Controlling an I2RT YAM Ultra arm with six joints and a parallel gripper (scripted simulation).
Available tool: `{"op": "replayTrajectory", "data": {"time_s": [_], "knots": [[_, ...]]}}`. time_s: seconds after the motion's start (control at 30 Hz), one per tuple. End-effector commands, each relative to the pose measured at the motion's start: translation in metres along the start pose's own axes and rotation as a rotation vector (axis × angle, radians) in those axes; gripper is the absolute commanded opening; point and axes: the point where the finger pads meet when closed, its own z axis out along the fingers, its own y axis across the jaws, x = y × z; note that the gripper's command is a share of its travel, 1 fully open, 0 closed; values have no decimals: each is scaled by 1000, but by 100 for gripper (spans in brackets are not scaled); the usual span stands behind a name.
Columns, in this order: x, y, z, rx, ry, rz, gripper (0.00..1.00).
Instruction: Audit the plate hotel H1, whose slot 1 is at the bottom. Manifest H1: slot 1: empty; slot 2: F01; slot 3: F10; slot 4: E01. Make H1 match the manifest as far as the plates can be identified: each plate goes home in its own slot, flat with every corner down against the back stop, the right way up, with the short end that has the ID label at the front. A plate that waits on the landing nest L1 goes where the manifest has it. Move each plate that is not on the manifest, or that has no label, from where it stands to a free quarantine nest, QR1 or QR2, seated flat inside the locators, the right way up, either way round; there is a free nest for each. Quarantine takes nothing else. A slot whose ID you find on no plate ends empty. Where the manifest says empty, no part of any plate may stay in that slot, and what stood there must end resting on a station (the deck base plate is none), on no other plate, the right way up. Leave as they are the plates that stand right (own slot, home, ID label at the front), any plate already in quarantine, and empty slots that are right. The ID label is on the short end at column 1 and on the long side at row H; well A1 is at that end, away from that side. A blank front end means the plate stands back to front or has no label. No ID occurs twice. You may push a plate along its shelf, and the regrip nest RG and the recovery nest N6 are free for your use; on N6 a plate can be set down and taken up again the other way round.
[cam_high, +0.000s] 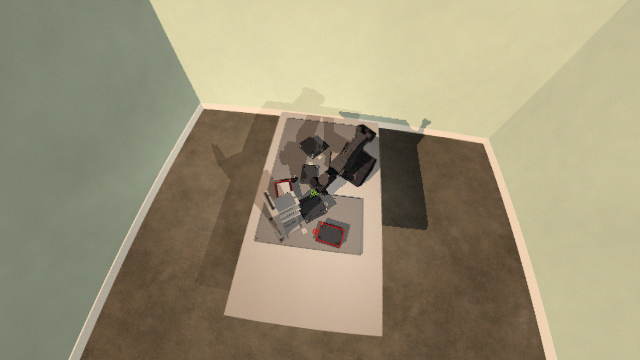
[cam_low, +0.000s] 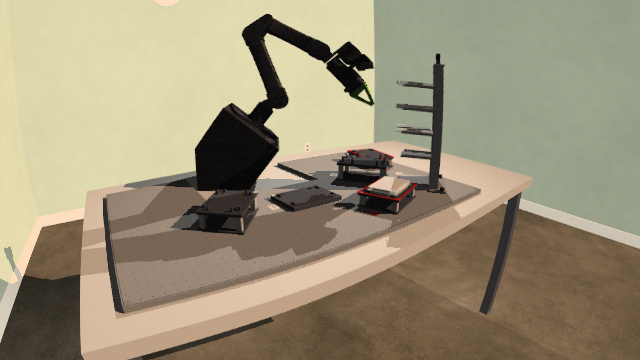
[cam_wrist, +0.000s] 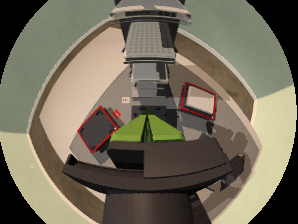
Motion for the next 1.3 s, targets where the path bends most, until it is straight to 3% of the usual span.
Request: {"op": "replayTrajectory", "data": {"time_s": [0.0,0.4,0.43,0.5,1.27], "knots": [[6,-4,-8,15,-5,6,0],[18,-4,-19,16,-5,6,0],[0,0,-26,3,-44,17,0],[9,-3,-19,15,-20,5,0],[9,-3,-19,15,-20,5,0]]}}
